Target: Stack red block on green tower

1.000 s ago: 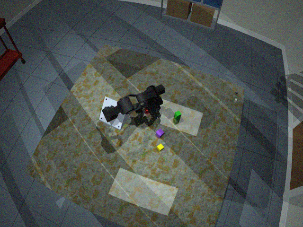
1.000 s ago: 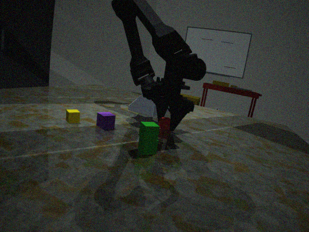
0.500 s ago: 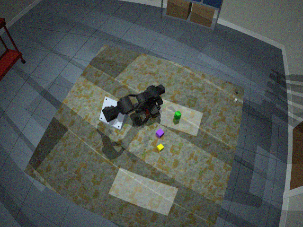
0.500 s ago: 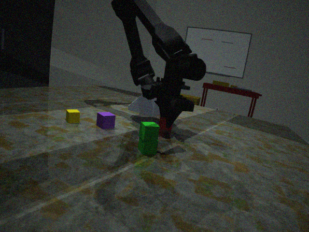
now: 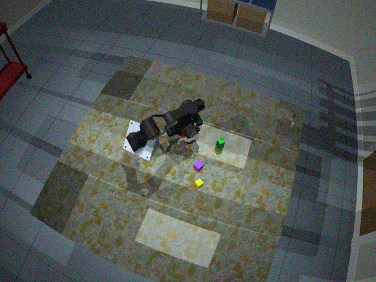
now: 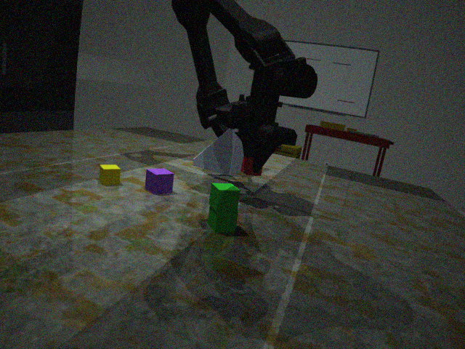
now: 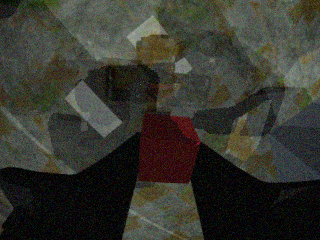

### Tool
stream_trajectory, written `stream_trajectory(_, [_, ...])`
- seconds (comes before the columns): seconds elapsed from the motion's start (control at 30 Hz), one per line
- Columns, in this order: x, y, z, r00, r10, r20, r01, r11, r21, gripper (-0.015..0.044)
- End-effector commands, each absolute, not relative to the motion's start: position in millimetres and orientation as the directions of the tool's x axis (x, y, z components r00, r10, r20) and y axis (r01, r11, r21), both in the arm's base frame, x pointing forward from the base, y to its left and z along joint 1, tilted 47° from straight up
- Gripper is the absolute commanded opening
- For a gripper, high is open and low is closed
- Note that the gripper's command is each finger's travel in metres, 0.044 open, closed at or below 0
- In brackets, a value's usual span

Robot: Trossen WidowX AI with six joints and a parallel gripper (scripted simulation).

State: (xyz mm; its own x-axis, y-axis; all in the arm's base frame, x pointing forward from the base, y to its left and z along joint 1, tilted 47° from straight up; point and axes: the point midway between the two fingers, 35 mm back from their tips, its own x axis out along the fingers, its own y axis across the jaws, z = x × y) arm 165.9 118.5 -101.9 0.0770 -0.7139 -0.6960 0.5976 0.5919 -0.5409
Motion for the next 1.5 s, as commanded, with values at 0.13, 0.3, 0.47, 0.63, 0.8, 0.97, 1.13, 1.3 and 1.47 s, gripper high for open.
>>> stream_trajectory(0.13, [163.2,149.1,-73.9,0.077,-0.706,-0.704,0.601,0.596,-0.532,0.0])
stream_trajectory(0.3, [161.2,166.2,-57.1,0.077,-0.706,-0.704,0.601,0.596,-0.532,0.0])
stream_trajectory(0.47, [160.1,175.1,-48.2,0.076,-0.706,-0.704,0.601,0.596,-0.532,0.0])
stream_trajectory(0.63, [160.5,174.7,-48.7,0.077,-0.706,-0.704,0.6,0.597,-0.532,0.0])
stream_trajectory(0.8, [168.5,180.8,-49.1,0.077,-0.704,-0.706,0.601,0.598,-0.531,0.0])
stream_trajectory(0.97, [185.0,191.2,-50.9,0.078,-0.702,-0.708,0.6,0.6,-0.529,0.0])
stream_trajectory(1.13, [200.9,200.1,-53.2,0.074,-0.697,-0.713,0.59,0.607,-0.532,0.0])
stream_trajectory(1.3, [217.0,207.8,-55.5,0.072,-0.694,-0.717,0.58,0.613,-0.535,0.0])
stream_trajectory(1.47, [234.0,214.1,-57.2,0.073,-0.692,-0.718,0.581,0.614,-0.534,0.0])
